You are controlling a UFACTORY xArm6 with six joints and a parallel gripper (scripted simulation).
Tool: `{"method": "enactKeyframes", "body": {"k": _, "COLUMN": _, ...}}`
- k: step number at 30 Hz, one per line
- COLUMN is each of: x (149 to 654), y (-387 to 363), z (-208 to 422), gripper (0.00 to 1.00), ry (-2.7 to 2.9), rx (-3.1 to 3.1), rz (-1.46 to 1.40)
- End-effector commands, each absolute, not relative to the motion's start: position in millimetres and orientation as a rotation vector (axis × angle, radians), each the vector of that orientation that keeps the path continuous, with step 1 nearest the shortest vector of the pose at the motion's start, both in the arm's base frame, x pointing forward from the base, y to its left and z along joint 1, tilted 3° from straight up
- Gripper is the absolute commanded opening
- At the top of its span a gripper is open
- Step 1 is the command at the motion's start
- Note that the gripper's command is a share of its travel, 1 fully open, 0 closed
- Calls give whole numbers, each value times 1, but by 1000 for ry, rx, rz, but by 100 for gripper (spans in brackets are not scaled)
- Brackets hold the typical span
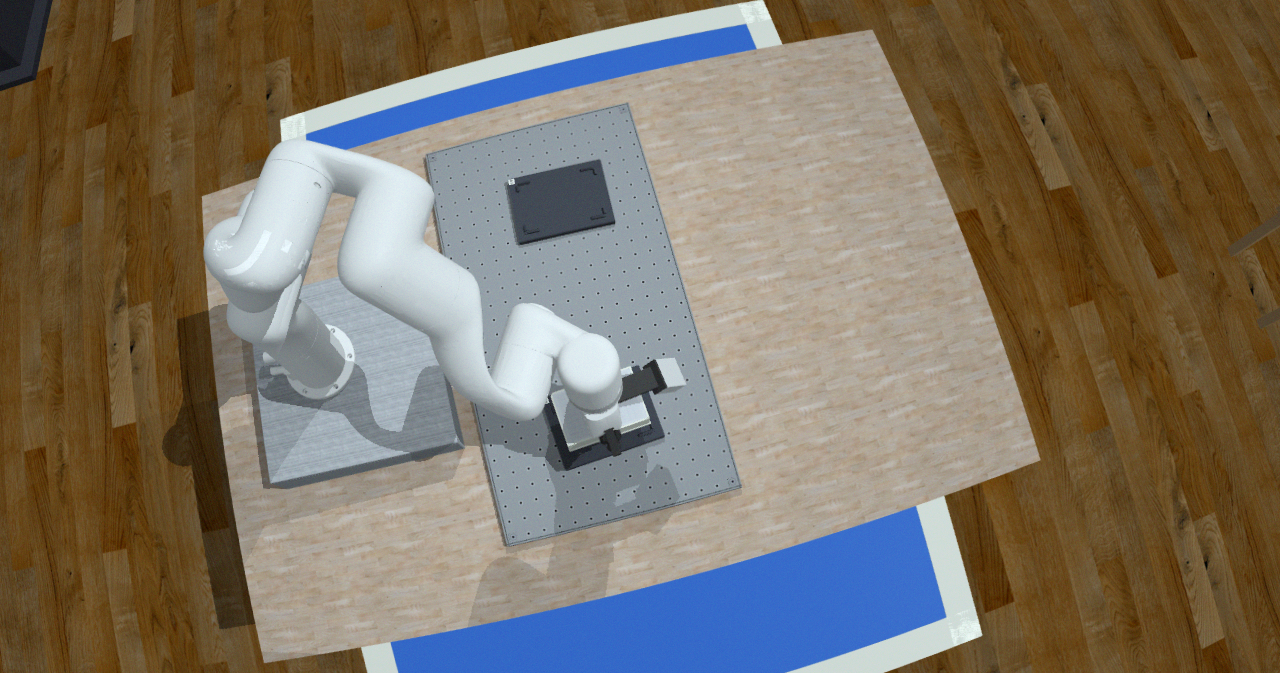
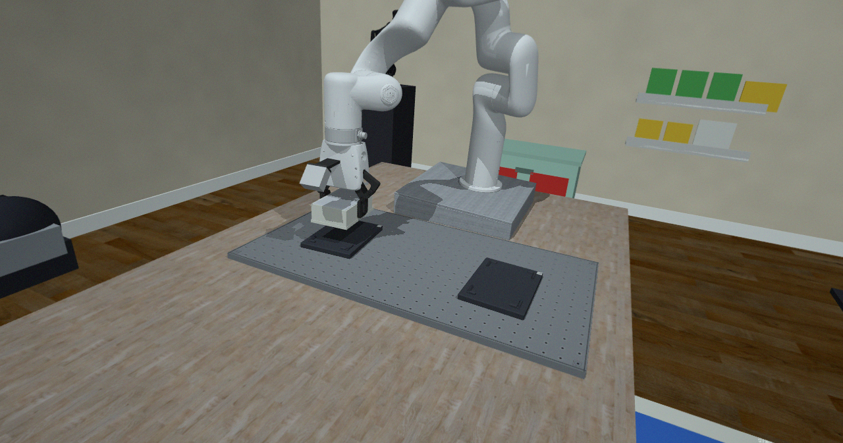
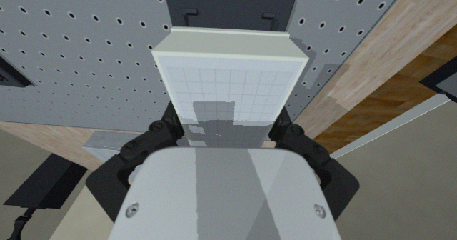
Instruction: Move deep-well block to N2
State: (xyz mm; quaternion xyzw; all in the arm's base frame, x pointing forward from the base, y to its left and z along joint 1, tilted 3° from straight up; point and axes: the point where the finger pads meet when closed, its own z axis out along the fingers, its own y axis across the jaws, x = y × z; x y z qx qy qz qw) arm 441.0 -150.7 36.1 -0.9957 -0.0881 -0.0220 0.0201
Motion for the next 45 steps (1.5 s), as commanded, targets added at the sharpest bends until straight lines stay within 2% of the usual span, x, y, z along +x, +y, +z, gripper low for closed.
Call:
{"method": "enactKeyframes", "body": {"k": 1, "x": 442, "y": -151, "z": 42, "gripper": 0, "ry": -273, "rx": -3090, "rz": -73}}
{"method": "enactKeyframes", "body": {"k": 26, "x": 440, "y": -153, "z": 80, "gripper": 0, "ry": -273, "rx": -3090, "rz": -73}}
{"method": "enactKeyframes", "body": {"k": 40, "x": 440, "y": -153, "z": 81, "gripper": 0, "ry": -273, "rx": -3090, "rz": -73}}
{"method": "enactKeyframes", "body": {"k": 45, "x": 440, "y": -136, "z": 82, "gripper": 0, "ry": -94, "rx": -3098, "rz": -70}}
